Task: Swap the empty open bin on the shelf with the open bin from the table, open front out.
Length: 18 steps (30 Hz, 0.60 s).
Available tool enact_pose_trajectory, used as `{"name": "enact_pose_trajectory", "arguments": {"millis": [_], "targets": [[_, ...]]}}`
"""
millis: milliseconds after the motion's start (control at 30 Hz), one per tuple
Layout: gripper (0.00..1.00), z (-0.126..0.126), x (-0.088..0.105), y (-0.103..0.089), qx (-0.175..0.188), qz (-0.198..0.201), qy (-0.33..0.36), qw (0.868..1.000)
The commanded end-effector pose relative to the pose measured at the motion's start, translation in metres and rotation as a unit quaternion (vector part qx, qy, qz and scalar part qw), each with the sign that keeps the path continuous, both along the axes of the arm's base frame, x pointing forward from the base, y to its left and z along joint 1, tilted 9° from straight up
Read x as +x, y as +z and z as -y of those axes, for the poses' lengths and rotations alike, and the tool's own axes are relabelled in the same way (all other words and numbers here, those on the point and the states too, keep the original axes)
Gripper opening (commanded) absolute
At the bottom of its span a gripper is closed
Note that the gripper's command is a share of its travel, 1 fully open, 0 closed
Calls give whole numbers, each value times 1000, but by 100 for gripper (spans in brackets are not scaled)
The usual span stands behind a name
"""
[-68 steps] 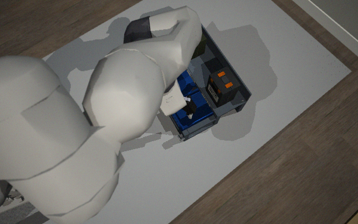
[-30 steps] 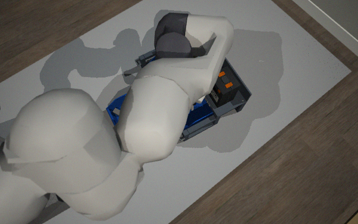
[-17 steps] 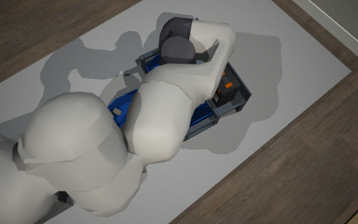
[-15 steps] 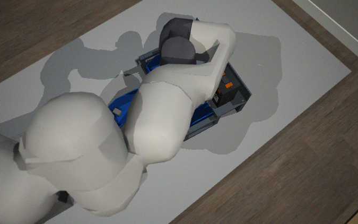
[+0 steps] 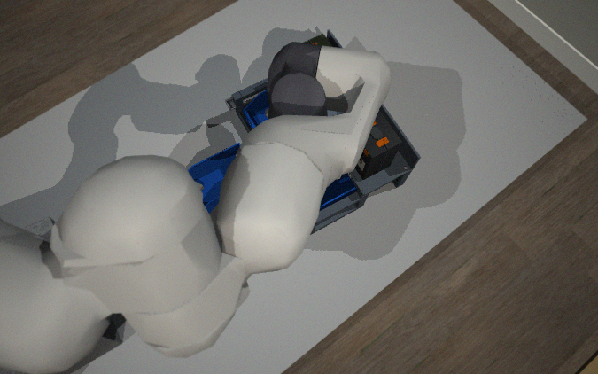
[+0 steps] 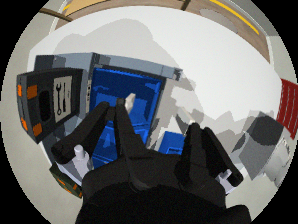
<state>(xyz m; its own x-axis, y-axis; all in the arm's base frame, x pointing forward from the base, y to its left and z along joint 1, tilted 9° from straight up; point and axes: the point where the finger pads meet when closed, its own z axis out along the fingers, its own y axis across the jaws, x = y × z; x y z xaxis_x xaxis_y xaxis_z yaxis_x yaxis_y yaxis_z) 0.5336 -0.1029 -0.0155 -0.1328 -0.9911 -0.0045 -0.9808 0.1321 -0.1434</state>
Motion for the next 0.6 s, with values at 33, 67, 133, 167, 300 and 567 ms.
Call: {"name": "enact_pose_trajectory", "arguments": {"millis": [33, 67, 133, 167, 300, 567], "targets": [[57, -1, 4, -6, 0, 4, 7, 1000], [57, -1, 4, -7, 0, 4, 7, 1000], [57, -1, 5, -9, 0, 4, 7, 1000], [57, -1, 5, -10, 0, 4, 7, 1000], [57, 0, 5, -14, 0, 4, 7, 1000], [57, 0, 6, -15, 0, 4, 7, 1000]]}}
